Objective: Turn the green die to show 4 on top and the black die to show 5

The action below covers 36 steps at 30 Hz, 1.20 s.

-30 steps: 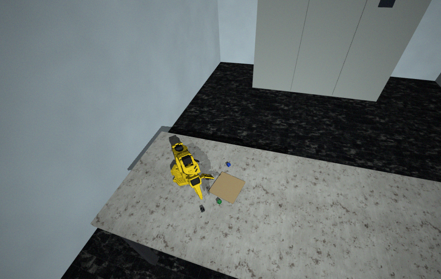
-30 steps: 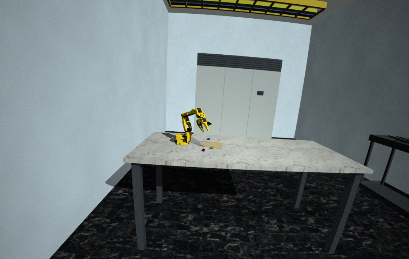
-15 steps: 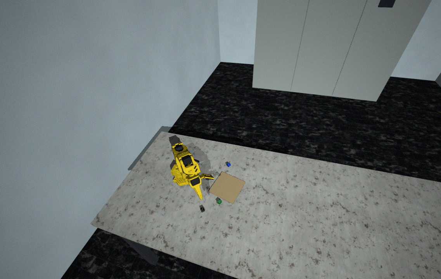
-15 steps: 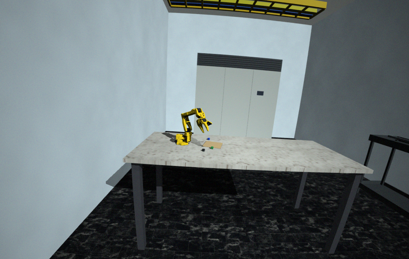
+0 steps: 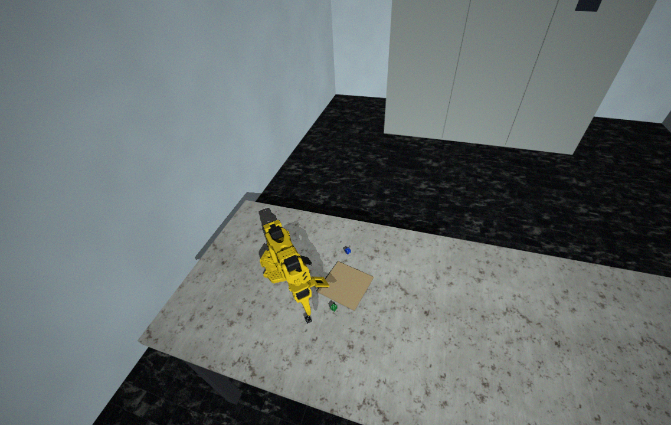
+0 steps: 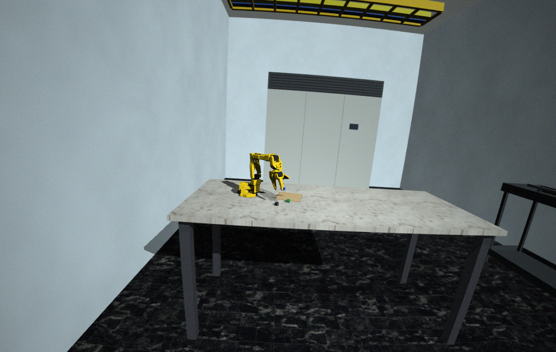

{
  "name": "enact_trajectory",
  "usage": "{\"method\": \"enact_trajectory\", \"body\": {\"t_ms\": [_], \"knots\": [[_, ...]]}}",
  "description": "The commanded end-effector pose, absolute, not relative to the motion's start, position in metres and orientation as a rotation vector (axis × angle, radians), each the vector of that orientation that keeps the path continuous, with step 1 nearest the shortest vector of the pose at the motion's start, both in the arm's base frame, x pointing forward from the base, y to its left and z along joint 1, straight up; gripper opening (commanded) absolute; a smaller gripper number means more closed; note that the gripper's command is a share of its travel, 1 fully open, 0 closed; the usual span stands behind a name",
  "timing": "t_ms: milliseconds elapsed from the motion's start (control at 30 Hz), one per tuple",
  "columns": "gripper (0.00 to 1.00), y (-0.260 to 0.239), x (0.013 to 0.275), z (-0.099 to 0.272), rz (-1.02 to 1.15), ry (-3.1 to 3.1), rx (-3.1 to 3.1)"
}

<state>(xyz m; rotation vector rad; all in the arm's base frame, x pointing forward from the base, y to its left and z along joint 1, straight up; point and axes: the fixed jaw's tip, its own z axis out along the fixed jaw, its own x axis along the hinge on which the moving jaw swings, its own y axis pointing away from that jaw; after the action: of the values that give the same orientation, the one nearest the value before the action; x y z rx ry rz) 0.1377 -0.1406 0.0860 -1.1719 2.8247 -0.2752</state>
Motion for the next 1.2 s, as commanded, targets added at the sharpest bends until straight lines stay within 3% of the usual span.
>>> {"method": "enact_trajectory", "body": {"t_ms": [0,400,1167], "knots": [[0.25,-0.141,0.137,0.073,-0.175,2.863,-1.164],[0.25,-0.137,0.134,0.056,-0.032,2.912,-1.156],[0.25,-0.138,0.134,0.055,-0.032,2.912,-1.156]]}}
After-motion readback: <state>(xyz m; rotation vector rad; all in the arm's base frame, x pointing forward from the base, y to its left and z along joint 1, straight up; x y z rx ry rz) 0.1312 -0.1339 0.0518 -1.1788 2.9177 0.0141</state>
